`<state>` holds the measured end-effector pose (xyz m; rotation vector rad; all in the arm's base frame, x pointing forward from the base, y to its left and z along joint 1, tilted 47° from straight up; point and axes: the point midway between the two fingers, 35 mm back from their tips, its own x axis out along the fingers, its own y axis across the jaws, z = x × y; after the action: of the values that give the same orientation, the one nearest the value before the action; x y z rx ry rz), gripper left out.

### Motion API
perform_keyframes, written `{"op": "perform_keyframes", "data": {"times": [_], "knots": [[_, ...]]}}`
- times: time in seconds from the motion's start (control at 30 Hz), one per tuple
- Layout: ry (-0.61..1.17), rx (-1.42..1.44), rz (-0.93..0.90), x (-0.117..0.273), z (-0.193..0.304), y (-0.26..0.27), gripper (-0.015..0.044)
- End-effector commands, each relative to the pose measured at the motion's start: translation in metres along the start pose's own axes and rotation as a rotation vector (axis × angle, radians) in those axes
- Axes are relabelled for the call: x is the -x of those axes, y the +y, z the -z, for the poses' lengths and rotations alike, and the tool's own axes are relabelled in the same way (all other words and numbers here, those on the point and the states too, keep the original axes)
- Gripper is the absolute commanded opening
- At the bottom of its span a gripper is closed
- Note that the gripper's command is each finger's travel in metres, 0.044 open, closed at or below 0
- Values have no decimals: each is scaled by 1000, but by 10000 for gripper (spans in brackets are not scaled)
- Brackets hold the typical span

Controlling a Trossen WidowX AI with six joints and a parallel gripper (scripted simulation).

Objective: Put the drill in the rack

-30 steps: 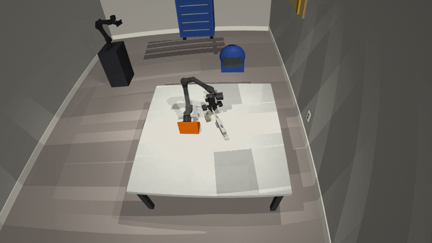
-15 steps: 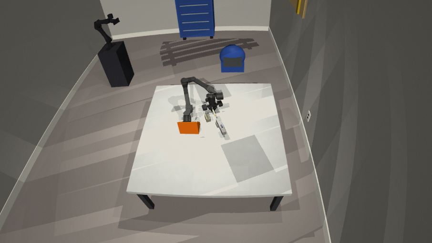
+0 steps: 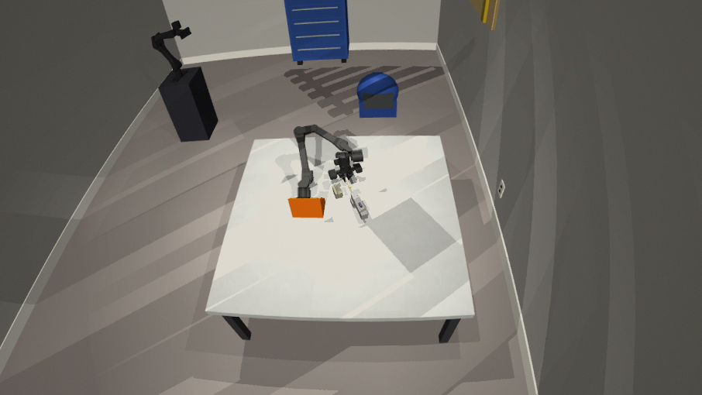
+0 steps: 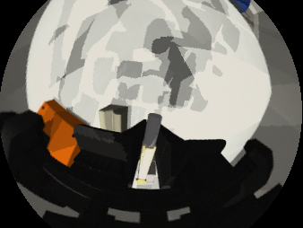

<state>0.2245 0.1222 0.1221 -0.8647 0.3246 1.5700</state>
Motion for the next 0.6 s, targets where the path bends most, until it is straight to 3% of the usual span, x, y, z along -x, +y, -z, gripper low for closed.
{"op": "perform_keyframes", "data": {"times": [0.0,0.57], "knots": [[-1,8,5,2,-1,-3,0],[-1,8,5,3,-2,-4,0]]}}
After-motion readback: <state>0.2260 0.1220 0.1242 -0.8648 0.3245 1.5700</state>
